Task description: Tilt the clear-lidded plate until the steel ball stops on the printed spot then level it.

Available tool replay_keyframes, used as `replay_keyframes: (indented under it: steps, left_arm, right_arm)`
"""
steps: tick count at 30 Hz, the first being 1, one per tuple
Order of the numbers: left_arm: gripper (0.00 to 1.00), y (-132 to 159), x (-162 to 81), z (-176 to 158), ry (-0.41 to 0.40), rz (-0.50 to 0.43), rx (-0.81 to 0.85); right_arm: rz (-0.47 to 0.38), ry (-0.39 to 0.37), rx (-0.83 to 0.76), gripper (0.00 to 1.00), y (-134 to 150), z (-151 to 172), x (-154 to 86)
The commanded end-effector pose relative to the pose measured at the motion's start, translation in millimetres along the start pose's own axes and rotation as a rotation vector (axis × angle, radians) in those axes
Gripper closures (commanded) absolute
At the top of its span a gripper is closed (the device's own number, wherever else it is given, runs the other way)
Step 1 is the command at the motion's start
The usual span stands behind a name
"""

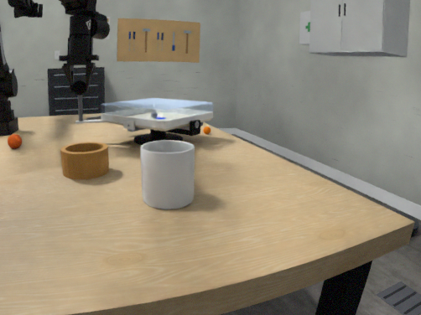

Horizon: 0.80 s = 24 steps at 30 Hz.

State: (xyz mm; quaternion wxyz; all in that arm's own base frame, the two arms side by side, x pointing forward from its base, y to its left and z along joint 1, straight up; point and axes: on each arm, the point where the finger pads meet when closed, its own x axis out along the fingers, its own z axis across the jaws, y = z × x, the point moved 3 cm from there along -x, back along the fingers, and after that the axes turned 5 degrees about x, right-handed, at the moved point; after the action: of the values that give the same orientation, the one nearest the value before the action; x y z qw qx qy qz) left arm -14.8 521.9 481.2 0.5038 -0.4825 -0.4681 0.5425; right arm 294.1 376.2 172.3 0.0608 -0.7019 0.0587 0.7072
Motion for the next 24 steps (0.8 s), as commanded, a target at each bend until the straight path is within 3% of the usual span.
replay_keyframes:
  steps: [1, 10, 24]
  left_arm:
    - [0.00, -18, -8, 10, -0.022, -0.050, -0.010]
    - [0.00, -18, -8, 10, -0.022, -0.050, -0.010]
    - [0.00, -18, -8, 10, -0.022, -0.050, -0.010]
  right_arm:
    - [-0.020, 0.024, 0.005, 1.00, 7, -9, -20]
    - [-0.057, 0.045, 0.005, 1.00, -5, -15, -38]
    - [-0.061, 0.046, 0.012, 1.00, -8, -16, -40]
